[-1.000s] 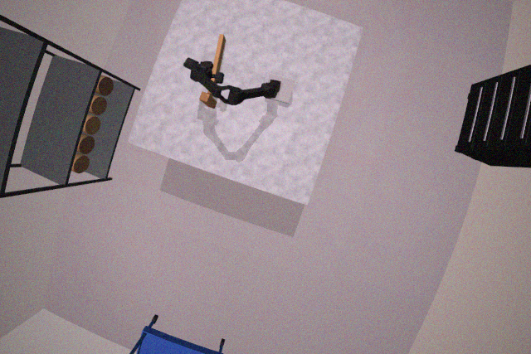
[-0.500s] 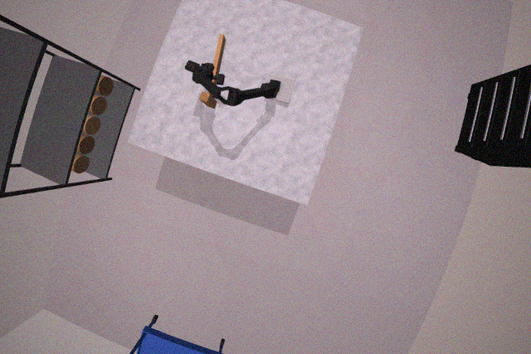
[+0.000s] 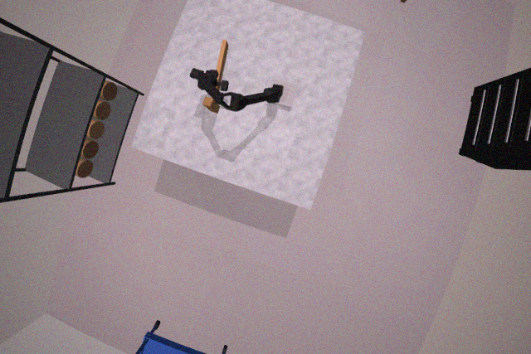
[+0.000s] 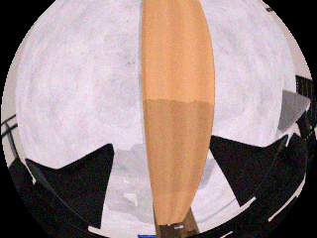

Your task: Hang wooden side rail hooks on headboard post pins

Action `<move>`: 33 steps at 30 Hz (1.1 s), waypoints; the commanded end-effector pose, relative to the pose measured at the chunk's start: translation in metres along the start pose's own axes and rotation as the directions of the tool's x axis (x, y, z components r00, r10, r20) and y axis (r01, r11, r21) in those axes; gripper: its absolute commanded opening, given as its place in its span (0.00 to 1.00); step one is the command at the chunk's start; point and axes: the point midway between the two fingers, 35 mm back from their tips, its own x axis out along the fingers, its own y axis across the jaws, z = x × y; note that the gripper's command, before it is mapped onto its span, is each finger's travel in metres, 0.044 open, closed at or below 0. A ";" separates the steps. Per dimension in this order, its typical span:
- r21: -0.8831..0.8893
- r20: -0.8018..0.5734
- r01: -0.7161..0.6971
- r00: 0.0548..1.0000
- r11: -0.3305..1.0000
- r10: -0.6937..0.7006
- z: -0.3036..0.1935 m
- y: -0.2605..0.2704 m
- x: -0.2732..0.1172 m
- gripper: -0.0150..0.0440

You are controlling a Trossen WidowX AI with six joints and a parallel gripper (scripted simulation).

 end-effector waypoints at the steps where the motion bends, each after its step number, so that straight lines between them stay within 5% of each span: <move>1: 0.005 -0.006 0.004 1.000 1.000 -0.004 -0.001 -0.002 0.005 1.00; 14: 0.005 -0.006 0.004 1.000 1.000 -0.004 -0.001 -0.002 0.005 0.42; 22: 0.005 -0.006 0.004 1.000 1.000 -0.004 -0.001 -0.002 0.005 0.25; 33: 0.036 -0.006 0.004 1.000 0.999 -0.004 -0.001 -0.004 0.004 0.25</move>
